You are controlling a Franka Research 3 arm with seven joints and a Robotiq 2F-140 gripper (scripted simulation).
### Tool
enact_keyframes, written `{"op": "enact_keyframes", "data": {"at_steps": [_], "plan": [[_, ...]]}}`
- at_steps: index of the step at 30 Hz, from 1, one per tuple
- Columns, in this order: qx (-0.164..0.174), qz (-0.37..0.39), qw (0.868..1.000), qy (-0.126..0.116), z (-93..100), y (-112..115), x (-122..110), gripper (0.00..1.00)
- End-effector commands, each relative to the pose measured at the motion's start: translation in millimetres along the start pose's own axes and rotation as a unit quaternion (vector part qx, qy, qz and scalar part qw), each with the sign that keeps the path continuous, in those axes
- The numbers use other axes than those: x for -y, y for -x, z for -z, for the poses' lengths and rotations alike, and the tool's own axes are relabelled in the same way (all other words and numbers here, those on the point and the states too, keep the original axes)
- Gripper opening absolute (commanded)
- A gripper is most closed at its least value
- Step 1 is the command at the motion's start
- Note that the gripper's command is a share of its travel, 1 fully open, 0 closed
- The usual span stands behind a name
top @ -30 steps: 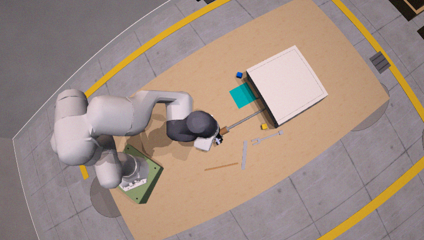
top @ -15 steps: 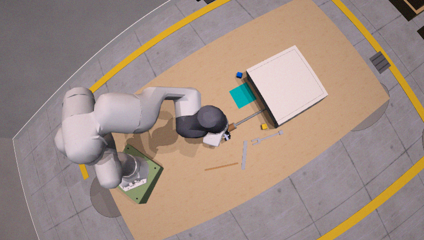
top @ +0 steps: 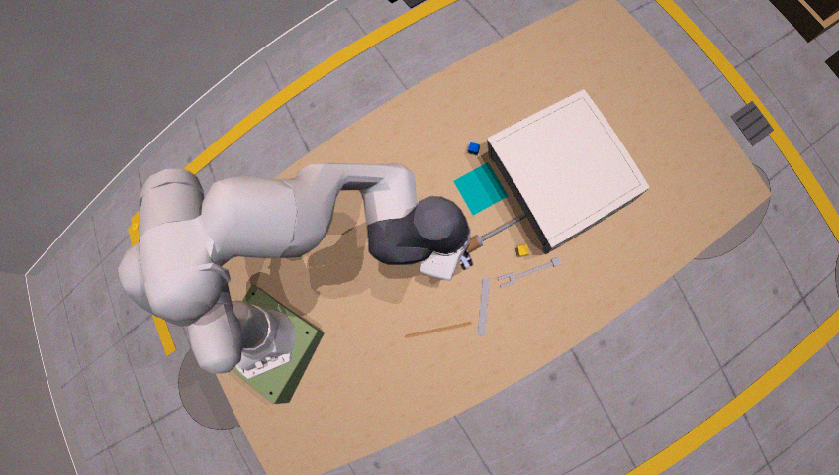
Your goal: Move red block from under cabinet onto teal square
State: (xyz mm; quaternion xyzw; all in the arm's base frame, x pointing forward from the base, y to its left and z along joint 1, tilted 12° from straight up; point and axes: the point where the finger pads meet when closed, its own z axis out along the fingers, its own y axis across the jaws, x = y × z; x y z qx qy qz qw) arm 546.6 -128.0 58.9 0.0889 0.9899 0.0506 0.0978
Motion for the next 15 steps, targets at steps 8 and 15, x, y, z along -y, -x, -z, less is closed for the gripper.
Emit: {"op": "enact_keyframes", "data": {"at_steps": [8, 15], "plan": [[-0.004, -0.009, 1.0, 0.0, -0.1, 23.7, -1.1, 0.0], [-0.004, -0.009, 1.0, 0.0, -0.3, 42.5, -1.1, 0.0]]}}
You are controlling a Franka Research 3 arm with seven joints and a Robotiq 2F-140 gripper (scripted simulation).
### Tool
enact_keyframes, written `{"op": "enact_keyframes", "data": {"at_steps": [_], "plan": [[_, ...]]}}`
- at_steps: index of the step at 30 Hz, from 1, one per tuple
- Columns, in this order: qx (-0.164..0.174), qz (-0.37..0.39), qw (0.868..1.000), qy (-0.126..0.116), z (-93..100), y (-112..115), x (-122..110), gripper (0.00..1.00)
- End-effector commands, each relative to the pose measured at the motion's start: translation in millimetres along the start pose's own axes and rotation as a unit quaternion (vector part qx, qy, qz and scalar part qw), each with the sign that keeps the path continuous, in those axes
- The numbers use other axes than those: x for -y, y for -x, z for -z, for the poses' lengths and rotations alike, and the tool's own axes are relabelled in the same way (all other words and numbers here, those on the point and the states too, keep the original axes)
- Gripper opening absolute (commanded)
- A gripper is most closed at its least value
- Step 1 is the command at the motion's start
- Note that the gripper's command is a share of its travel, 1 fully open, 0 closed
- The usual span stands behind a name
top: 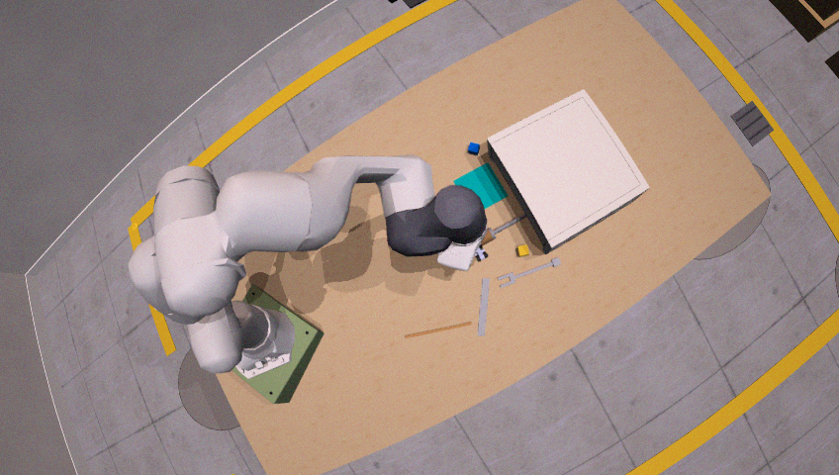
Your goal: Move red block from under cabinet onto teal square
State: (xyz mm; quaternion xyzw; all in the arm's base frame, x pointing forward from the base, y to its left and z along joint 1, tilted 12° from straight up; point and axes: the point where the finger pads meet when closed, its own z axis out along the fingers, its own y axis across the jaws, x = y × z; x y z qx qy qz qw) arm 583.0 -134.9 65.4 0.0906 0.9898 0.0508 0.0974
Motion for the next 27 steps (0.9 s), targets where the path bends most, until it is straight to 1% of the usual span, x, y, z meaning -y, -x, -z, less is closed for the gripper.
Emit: {"op": "enact_keyframes", "data": {"at_steps": [1, 3, 5, 18, 27], "plan": [[-0.004, -0.008, 1.0, 0.0, 0.1, 7.4, -1.0, 0.0], [-0.004, -0.008, 1.0, 0.0, 0.1, 12.2, -1.0, 0.0], [-0.004, -0.008, 1.0, 0.0, 0.1, 12.2, -1.0, 0.0], [-0.004, -0.008, 1.0, 0.0, -0.1, 37.8, -1.0, 0.0], [-0.004, -0.008, 1.0, 0.0, -0.2, 47.0, -1.0, 0.0]]}}
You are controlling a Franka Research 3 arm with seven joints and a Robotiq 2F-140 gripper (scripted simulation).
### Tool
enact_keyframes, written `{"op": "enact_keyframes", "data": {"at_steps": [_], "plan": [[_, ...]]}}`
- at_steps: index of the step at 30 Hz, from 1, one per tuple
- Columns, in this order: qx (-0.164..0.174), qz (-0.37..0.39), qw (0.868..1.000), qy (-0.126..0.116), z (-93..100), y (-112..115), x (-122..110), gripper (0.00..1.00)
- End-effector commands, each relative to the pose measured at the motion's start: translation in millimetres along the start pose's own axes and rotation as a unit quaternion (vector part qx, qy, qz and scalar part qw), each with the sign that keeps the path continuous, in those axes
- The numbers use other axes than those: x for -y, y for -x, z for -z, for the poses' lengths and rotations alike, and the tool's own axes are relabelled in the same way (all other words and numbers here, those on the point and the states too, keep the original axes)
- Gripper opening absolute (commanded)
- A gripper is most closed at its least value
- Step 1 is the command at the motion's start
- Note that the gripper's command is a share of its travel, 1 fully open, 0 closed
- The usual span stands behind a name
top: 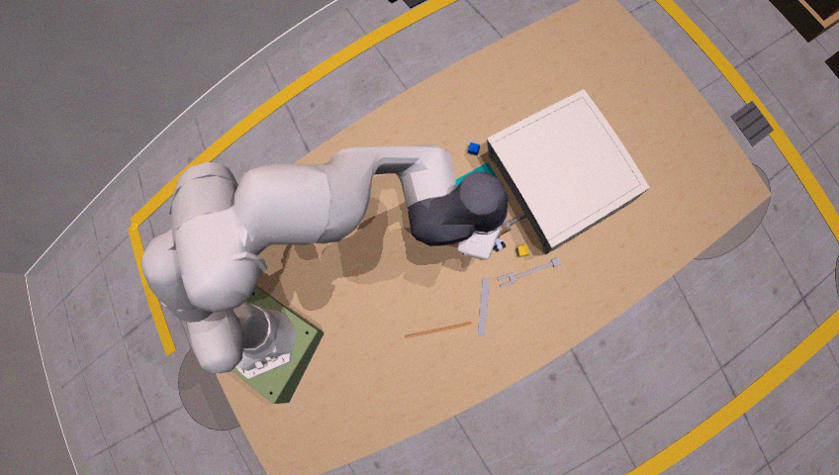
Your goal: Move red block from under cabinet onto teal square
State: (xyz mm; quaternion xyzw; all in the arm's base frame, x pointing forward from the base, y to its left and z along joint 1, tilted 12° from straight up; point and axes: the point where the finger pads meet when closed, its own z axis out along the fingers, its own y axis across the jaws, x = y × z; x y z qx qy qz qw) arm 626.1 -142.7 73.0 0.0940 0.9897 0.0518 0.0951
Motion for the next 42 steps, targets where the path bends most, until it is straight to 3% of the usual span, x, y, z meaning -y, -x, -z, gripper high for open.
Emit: {"op": "enact_keyframes", "data": {"at_steps": [1, 42], "plan": [[-0.002, -0.004, 1.0, -0.001, 0.4, 3.6, -0.5, 0.0], [-0.002, -0.004, 1.0, -0.001, 0.4, 13.6, -0.6, 0.0]]}}
